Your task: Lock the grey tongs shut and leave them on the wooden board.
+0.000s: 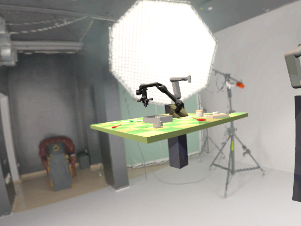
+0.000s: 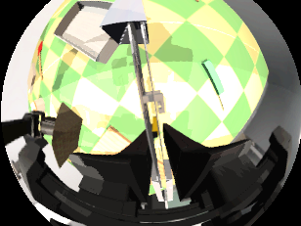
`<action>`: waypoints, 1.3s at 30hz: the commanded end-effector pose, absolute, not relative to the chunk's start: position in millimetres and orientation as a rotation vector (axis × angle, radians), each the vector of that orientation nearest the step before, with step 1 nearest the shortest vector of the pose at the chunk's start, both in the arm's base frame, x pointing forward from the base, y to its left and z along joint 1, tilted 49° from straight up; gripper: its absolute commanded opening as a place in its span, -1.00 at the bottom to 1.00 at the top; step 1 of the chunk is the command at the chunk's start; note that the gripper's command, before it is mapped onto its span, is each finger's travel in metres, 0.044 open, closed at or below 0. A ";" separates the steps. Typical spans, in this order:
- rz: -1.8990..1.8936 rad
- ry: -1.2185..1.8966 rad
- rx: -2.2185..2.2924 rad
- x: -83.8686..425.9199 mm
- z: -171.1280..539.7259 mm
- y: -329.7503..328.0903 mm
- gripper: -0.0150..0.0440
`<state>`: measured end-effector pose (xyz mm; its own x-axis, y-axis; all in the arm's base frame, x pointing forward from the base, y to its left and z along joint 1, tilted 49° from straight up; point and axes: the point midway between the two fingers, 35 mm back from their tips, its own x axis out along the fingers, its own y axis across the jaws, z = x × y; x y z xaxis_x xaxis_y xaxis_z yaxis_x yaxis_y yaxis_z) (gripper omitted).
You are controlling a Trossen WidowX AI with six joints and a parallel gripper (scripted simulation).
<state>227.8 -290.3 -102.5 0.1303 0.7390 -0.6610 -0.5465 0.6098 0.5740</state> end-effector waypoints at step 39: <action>1.142 0.913 -0.151 -46.4 -162.1 -321.4 -1.00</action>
